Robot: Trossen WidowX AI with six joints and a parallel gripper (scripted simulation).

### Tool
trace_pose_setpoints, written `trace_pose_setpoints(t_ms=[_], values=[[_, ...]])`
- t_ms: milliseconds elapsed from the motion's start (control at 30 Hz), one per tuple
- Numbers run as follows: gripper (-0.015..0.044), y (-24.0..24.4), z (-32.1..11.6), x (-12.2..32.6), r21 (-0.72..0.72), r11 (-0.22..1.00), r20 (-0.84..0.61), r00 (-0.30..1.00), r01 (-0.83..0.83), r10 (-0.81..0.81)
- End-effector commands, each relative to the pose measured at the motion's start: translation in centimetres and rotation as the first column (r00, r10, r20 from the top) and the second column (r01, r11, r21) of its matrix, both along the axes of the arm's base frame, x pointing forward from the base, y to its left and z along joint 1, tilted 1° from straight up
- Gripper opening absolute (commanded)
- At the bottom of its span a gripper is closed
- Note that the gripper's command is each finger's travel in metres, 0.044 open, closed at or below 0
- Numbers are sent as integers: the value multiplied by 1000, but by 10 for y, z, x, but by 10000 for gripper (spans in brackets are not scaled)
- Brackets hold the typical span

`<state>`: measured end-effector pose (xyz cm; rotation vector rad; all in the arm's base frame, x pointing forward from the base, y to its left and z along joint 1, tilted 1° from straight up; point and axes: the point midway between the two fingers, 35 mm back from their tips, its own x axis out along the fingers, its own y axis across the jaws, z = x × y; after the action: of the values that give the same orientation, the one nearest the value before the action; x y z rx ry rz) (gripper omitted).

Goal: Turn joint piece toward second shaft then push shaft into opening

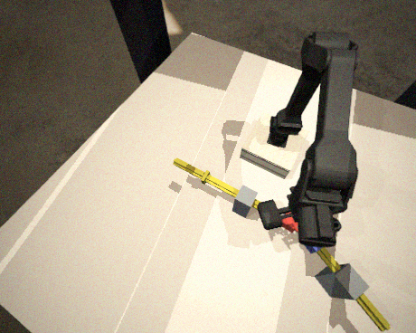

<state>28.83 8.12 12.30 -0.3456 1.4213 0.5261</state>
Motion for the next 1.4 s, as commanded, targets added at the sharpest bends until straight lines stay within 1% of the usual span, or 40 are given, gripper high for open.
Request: trace_pose_setpoints(t_ms=[0, 267, 567, 833, 1067, 1267, 1367], values=[[440, 1, 16, 1, -20, 989, -17, 989, 148, -149], [440, 1, 43, -3, -54, 912, -41, 911, 408, -410], [440, 1, 72, -11, -94, 749, -43, 749, 656, -662], [440, -1, 73, -12, -97, 734, -41, 734, 673, -678], [440, -64, 36, -28, -104, 733, -38, 733, 673, -679], [440, -66, 34, -28, -103, 729, -38, 730, 676, -682], [440, -66, 33, -28, -98, 679, -43, 679, 727, -733]])
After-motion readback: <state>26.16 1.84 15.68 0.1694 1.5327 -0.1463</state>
